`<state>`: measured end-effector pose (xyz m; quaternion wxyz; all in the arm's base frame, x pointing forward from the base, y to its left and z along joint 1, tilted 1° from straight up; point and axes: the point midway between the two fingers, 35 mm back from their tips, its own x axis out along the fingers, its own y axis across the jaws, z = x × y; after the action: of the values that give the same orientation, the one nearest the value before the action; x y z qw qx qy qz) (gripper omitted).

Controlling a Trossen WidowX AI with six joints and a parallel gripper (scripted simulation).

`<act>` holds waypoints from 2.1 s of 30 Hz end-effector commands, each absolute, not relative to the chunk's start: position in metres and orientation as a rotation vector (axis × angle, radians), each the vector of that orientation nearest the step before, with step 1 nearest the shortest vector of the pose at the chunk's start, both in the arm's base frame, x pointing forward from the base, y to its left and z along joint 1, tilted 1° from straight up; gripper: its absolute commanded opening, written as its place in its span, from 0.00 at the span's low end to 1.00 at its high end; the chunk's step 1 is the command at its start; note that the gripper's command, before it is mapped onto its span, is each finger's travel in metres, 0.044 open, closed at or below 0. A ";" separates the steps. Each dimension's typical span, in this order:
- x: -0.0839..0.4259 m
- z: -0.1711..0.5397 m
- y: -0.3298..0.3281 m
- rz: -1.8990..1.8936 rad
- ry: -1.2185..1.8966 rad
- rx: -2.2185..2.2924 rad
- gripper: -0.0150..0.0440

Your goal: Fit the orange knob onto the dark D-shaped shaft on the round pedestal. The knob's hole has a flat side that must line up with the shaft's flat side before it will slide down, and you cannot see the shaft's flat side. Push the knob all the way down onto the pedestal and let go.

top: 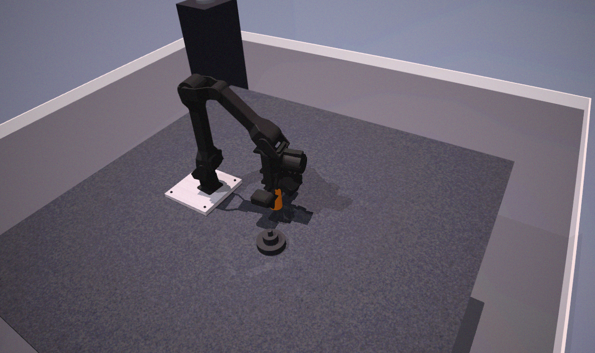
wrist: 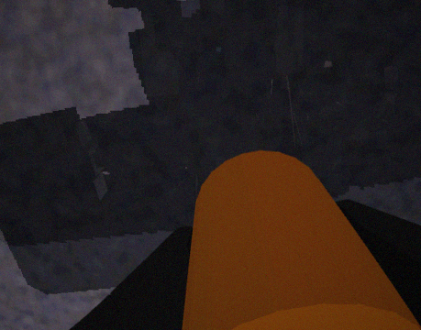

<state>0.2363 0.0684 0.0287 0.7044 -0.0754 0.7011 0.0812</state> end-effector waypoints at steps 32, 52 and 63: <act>0.241 0.161 0.080 0.177 1.559 -0.165 0.25; 0.264 0.159 0.055 0.174 1.560 -0.167 0.25; 0.281 0.151 0.033 0.153 1.560 -0.143 0.25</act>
<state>0.2742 0.0376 0.1493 0.7000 -0.0667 0.7074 0.0713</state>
